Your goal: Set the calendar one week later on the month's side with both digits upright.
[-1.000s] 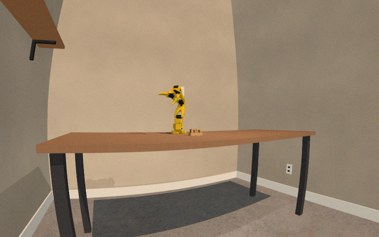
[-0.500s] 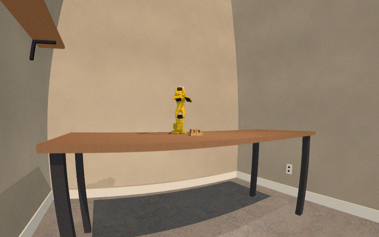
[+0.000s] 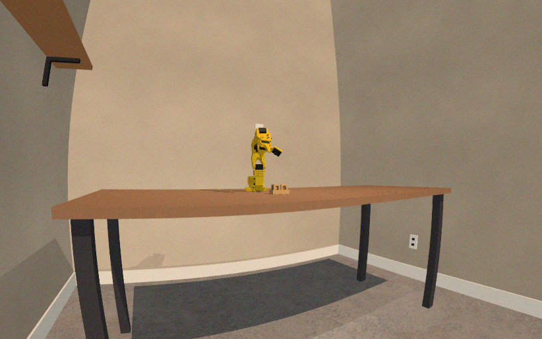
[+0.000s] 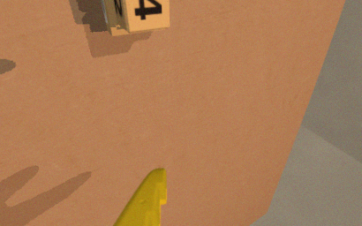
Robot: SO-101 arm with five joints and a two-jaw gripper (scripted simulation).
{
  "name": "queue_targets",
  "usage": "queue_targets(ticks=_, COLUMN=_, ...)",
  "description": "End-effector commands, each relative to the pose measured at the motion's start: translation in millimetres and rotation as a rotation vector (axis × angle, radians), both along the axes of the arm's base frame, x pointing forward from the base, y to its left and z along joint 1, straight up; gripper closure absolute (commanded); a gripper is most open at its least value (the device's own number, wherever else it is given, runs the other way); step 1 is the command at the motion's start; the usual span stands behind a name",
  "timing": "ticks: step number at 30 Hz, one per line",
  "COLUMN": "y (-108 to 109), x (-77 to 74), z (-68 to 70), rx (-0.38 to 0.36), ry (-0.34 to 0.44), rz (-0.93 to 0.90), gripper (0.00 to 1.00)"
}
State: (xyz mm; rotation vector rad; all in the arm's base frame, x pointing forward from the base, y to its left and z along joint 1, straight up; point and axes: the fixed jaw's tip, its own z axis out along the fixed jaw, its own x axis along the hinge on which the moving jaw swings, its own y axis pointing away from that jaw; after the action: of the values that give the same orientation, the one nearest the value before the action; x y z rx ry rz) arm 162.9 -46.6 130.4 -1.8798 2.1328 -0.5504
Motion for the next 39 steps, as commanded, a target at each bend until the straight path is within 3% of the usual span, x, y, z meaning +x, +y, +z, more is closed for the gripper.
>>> queue_targets(ticks=1, y=10, x=-1.2, z=-0.6, rx=-0.055, ry=0.019, rz=0.185, gripper=0.56)
queue_targets(ticks=10, y=28, x=-6.5, z=-12.3, rx=-0.147, ry=0.108, rz=0.552, gripper=0.61)
queue_targets(ticks=23, y=43, x=-13.3, z=-22.4, rx=-0.226, ry=0.176, rz=0.896, gripper=0.66)
queue_targets(ticks=39, y=54, x=-19.2, z=-29.4, rx=-0.281, ry=0.218, rz=1.148, gripper=0.69)
